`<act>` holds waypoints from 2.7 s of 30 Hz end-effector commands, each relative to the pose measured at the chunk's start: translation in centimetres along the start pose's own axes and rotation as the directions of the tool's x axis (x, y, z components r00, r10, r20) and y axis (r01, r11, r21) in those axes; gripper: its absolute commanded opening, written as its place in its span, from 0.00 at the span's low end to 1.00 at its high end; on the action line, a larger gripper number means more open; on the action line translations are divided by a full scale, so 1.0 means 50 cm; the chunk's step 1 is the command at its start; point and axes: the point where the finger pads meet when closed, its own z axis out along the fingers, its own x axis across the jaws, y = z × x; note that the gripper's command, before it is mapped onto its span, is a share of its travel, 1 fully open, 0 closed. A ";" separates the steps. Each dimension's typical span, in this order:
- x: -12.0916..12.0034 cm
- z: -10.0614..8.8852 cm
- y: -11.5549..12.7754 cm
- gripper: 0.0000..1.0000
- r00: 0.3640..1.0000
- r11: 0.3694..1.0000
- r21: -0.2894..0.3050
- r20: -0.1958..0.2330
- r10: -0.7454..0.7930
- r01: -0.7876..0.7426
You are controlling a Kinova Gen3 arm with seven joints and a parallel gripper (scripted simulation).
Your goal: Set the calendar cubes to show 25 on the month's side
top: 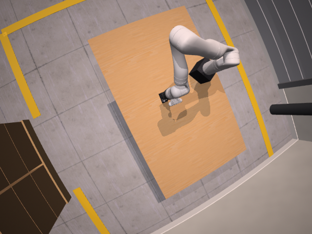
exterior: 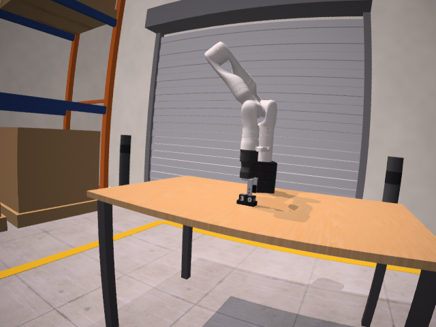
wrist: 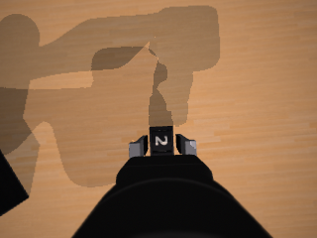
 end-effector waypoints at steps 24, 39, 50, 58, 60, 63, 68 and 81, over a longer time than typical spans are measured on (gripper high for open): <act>0.000 0.057 0.000 0.90 1.000 1.000 0.000 0.000 0.000 0.000; 0.000 0.057 0.000 0.90 1.000 1.000 0.000 0.000 0.000 0.000; 0.000 0.057 0.000 0.90 1.000 1.000 0.000 0.000 0.000 0.000; 0.000 0.057 0.000 0.90 1.000 1.000 0.000 0.000 0.000 0.000; 0.000 0.057 0.000 0.90 1.000 1.000 0.000 0.000 0.000 0.000; 0.000 0.057 0.000 0.60 1.000 1.000 0.000 0.000 0.000 0.000; 0.000 0.057 0.000 0.60 1.000 1.000 0.000 0.000 0.000 0.000; 0.000 0.057 0.000 0.60 1.000 1.000 0.000 0.000 0.000 0.000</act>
